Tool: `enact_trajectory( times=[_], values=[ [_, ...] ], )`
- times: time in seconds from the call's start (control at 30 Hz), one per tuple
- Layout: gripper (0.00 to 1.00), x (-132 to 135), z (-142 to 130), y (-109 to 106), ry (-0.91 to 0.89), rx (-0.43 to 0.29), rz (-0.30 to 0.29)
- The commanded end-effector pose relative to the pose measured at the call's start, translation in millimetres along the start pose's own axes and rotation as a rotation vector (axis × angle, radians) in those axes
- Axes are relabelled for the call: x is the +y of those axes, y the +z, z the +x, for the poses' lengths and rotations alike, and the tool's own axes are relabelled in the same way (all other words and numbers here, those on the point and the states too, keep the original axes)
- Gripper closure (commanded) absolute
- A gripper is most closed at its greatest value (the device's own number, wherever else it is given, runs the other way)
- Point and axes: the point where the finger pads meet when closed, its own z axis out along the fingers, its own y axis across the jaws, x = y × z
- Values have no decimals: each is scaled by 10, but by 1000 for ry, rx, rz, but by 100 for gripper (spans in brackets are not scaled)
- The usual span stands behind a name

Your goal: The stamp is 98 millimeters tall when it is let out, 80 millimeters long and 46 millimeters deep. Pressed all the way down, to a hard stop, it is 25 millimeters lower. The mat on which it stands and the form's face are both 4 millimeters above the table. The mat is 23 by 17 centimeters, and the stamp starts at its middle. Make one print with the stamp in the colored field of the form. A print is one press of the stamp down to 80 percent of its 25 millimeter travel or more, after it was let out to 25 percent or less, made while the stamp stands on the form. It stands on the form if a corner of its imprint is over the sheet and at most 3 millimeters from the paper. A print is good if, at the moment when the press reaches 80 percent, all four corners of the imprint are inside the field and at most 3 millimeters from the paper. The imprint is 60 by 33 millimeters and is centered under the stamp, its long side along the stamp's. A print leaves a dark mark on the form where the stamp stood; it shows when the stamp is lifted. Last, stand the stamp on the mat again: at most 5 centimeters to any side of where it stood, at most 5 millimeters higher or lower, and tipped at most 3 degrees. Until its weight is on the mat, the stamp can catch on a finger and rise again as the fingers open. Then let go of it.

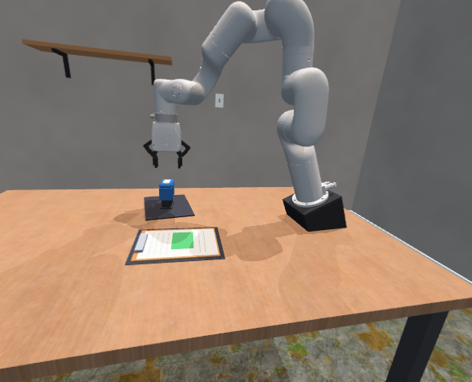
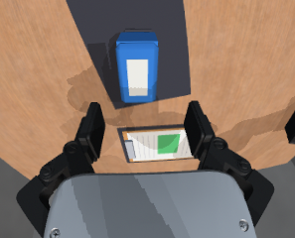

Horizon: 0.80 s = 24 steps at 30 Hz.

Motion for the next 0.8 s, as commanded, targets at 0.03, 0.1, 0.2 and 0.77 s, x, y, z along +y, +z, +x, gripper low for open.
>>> enact_trajectory(
  times=[0.03, 0.1, 0.2, 0.77],
  values=[
    [11, -68, 43, 18, -2, -18, -2],
    [11, -68, 43, 24, -2, -18, -2],
    [11, -68, 42, 60, -2, -18, -2],
    [11, -66, 30, 725, -2, -18, -2]
  ],
)
